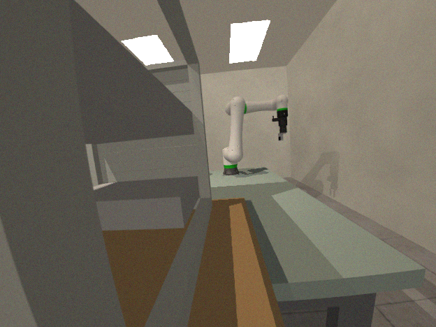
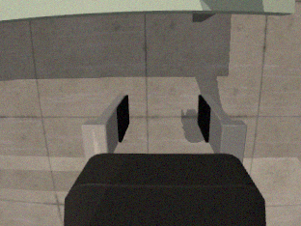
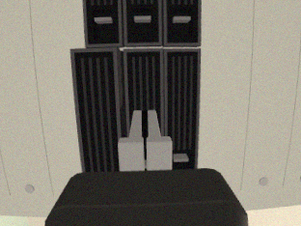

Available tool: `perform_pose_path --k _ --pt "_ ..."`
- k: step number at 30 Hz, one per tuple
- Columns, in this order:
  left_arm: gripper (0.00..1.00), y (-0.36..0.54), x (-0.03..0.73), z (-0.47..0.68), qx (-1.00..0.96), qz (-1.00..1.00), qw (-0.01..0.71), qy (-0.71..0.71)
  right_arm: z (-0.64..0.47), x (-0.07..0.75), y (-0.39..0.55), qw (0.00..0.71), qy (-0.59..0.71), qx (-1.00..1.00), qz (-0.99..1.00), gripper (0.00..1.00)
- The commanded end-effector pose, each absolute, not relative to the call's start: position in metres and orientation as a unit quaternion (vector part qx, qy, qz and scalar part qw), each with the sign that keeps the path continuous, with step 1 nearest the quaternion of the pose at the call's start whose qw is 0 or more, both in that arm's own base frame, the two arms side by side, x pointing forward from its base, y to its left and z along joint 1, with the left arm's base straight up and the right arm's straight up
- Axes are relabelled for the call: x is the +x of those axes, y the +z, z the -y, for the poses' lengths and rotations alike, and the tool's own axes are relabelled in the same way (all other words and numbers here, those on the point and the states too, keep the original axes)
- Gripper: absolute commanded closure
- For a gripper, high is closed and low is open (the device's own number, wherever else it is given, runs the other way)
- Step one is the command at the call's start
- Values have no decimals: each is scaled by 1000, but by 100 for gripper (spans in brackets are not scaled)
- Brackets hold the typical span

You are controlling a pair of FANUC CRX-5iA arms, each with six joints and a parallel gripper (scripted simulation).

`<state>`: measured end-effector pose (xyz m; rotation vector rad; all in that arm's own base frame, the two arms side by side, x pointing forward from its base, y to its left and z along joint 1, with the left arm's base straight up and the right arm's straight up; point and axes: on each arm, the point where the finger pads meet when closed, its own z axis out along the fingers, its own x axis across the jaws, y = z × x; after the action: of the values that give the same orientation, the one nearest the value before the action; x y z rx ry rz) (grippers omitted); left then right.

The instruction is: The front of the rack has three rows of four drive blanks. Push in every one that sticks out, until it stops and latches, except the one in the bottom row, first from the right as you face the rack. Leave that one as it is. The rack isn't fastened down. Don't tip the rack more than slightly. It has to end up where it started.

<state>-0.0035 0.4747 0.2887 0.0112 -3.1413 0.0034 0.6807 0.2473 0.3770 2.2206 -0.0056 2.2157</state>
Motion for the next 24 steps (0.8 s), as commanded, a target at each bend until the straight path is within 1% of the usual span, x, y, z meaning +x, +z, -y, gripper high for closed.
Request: perform_pose_path --k 1,24 --pt "0 290 -3 -475 4 1000 0 0 -247 682 379 2 707 707 2 100" --pt "0 290 -3 -475 4 1000 0 0 -247 686 379 2 707 707 2 100"
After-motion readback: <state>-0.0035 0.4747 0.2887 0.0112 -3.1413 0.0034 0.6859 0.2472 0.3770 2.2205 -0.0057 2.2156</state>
